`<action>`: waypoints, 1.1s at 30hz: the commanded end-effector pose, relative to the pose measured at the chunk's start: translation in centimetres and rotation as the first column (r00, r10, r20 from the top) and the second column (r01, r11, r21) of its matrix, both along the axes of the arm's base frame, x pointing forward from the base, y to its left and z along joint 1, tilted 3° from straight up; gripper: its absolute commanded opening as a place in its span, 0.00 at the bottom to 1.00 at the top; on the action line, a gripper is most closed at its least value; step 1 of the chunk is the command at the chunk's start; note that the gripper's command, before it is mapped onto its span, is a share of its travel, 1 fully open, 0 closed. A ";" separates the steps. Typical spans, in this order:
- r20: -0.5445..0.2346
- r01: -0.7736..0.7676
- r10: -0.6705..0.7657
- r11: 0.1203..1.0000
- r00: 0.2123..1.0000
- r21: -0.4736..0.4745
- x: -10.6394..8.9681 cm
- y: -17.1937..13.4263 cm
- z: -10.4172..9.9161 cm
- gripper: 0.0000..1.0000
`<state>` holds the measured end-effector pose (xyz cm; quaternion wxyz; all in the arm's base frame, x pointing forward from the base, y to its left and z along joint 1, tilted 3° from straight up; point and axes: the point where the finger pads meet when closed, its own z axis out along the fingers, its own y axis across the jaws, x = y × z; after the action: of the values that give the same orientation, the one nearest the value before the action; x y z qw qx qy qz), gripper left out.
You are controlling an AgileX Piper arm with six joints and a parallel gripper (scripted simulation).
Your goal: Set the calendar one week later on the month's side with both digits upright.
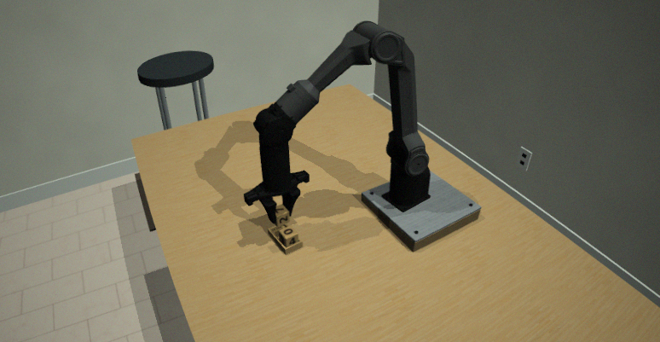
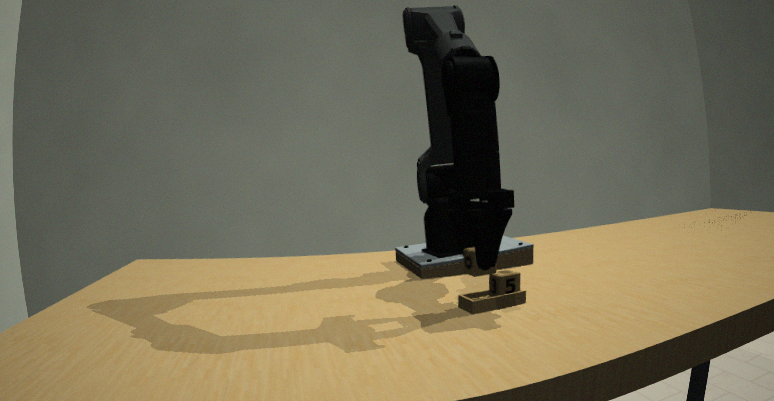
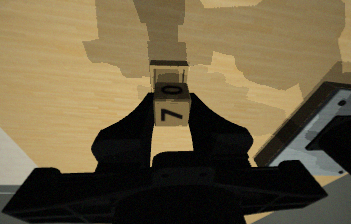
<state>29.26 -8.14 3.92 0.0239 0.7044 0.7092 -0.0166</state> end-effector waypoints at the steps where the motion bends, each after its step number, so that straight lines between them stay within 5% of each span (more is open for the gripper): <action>1: -0.002 0.001 -0.001 1.000 1.000 0.000 0.0 -0.1 -0.8 0.38; 7: -0.002 0.001 -0.001 1.000 1.000 0.000 0.0 -0.1 -2.3 0.38; 33: 0.001 0.001 -0.001 1.000 1.000 -0.001 0.1 -0.1 -2.5 0.38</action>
<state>29.38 -8.24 1.37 0.0243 0.7043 0.7093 -0.0162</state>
